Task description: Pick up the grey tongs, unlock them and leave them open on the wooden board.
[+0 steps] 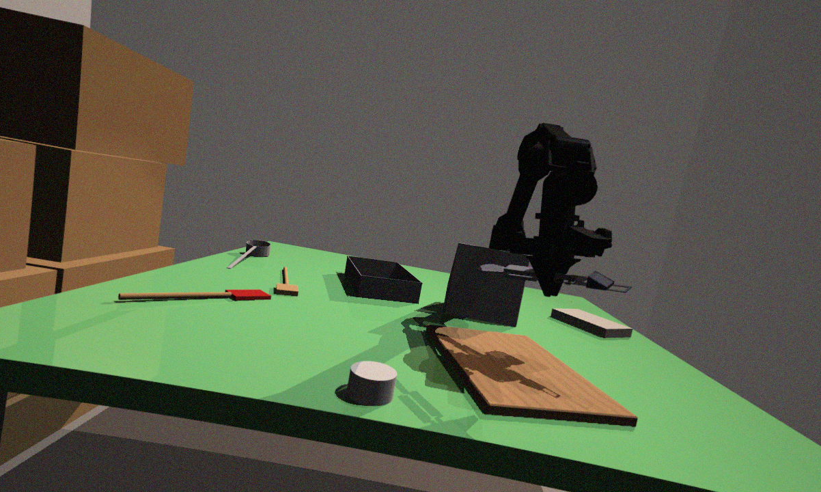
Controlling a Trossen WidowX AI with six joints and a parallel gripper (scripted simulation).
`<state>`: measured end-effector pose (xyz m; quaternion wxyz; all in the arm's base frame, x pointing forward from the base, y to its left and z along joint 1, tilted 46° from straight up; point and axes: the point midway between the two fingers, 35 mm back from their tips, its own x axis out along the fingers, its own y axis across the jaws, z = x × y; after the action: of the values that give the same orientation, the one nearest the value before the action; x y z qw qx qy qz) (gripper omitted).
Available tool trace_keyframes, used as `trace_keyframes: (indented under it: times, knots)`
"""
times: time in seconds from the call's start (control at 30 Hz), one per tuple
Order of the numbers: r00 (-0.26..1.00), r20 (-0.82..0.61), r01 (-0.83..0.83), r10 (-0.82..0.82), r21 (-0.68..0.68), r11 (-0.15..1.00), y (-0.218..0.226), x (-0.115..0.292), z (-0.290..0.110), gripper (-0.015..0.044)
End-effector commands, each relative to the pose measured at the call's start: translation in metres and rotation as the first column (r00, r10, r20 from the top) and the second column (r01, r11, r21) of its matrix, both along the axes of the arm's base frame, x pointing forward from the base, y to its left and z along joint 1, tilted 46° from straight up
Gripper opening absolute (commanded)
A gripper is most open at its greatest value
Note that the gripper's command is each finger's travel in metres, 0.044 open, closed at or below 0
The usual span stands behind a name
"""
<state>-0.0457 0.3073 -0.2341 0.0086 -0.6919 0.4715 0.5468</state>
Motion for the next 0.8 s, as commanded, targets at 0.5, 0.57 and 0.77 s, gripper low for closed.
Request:
trace_keyframes:
  times: [0.5,0.57,0.77]
  knots:
    - [0.994,0.071,-0.083,0.087,-0.058,0.995,0.001,-0.002,0.007,-0.0150]
    - [0.994,0.071,-0.083,0.087,-0.055,0.995,-0.001,-0.002,0.005,-0.0150]
    - [0.994,0.071,-0.083,0.086,-0.045,0.996,-0.006,-0.001,-0.004,-0.0150]
